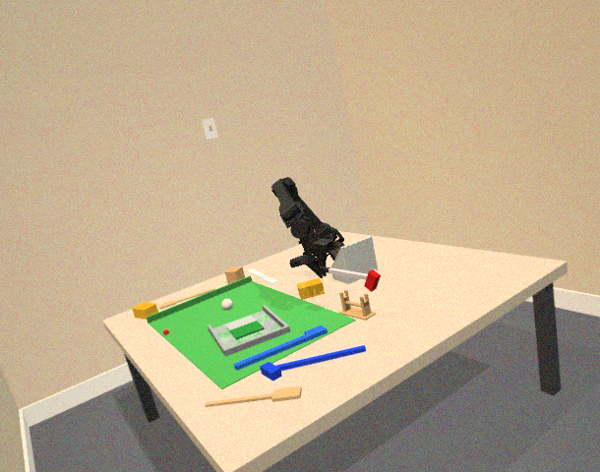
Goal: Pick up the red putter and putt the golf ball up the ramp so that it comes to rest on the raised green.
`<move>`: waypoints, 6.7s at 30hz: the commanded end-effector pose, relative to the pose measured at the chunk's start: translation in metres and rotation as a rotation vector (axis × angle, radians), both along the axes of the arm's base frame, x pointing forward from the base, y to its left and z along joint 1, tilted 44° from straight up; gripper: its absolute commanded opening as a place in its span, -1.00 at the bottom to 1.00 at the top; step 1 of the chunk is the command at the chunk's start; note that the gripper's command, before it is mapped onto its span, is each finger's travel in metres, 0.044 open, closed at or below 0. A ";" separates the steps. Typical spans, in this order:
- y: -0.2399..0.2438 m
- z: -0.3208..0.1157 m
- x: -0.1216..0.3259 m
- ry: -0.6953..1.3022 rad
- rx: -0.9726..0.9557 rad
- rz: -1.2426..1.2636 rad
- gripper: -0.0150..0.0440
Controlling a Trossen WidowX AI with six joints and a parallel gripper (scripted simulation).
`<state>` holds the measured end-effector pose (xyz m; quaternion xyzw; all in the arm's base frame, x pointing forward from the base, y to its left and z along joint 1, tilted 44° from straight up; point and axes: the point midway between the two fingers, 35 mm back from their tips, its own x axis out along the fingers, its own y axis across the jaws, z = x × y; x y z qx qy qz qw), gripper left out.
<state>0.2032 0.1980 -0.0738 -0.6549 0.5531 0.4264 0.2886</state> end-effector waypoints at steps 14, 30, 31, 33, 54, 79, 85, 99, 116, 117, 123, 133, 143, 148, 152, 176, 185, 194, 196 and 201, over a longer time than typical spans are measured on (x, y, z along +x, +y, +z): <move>-0.031 0.066 0.043 -0.229 0.004 -0.326 -0.49; -0.122 0.167 0.081 -0.628 -0.013 -0.875 -0.49; -0.129 0.174 0.082 -0.653 -0.015 -0.909 -0.49; -0.142 0.186 0.082 -0.706 -0.019 -0.977 -0.49; -0.247 0.283 0.048 -1.165 -0.069 -1.511 -0.49; -0.276 0.253 0.052 -1.168 -0.069 -1.511 -0.49; -0.283 0.246 0.053 -1.168 -0.069 -1.511 -0.49; -0.296 0.233 0.054 -1.169 -0.070 -1.510 -0.49; -0.312 0.250 0.052 -1.170 -0.070 -1.511 -0.49; -0.315 0.252 0.052 -1.171 -0.070 -1.510 -0.49; -0.317 0.254 0.051 -1.171 -0.070 -1.509 -0.49; -0.301 0.236 0.057 -1.157 -0.070 -1.513 -0.49; -0.217 0.158 0.062 -1.165 -0.067 -1.513 -0.49; -0.217 0.159 0.063 -1.165 -0.067 -1.513 -0.49; -0.209 0.166 0.063 -1.163 -0.066 -1.513 -0.49; -0.181 0.195 0.057 -1.158 -0.070 -1.507 -0.49; -0.181 0.195 0.057 -1.158 -0.070 -1.507 -0.49; -0.181 0.195 0.057 -1.158 -0.070 -1.507 -0.49; -0.181 0.195 0.057 -1.158 -0.070 -1.507 -0.49; -0.181 0.195 0.057 -1.158 -0.070 -1.507 -0.49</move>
